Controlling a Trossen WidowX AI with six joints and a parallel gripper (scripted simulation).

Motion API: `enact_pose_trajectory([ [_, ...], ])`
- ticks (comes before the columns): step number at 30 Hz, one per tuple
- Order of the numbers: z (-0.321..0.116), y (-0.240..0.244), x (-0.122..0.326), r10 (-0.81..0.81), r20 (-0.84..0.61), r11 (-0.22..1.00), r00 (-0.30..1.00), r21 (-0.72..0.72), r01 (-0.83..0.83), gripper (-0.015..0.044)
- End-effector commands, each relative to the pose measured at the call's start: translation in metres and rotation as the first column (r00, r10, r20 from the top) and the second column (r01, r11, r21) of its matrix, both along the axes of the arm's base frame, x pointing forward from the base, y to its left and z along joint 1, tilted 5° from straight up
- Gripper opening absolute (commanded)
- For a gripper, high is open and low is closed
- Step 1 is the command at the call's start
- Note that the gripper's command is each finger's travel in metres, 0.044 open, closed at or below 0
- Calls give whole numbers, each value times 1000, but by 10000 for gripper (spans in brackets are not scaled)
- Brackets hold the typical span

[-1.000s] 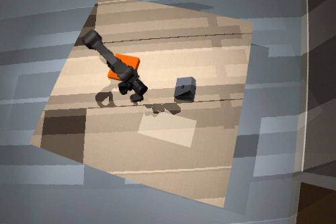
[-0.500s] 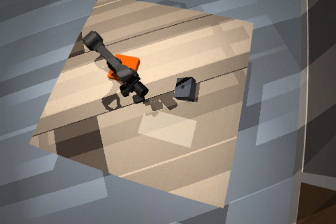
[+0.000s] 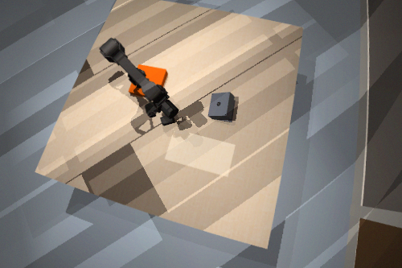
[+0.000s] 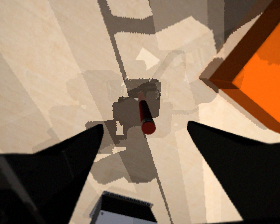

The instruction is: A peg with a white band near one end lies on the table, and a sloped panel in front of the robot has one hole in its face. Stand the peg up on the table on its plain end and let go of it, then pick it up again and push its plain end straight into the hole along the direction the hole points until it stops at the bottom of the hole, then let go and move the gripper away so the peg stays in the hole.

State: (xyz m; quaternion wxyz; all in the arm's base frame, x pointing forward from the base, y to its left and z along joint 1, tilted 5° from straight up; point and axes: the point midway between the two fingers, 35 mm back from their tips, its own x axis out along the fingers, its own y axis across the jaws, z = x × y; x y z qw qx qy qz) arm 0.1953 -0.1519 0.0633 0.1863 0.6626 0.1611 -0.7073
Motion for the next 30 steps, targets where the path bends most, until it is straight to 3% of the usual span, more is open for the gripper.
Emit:
enact_pose_trajectory([
  [1,-8,-1,-1,4,-5,1000,1000,-2,-4,440],
  [20,-34,-1,-5,4,-5,1000,1000,-2,-4,440],
  [30,-31,0,-4,0,-2,1000,1000,1,0,177],
])
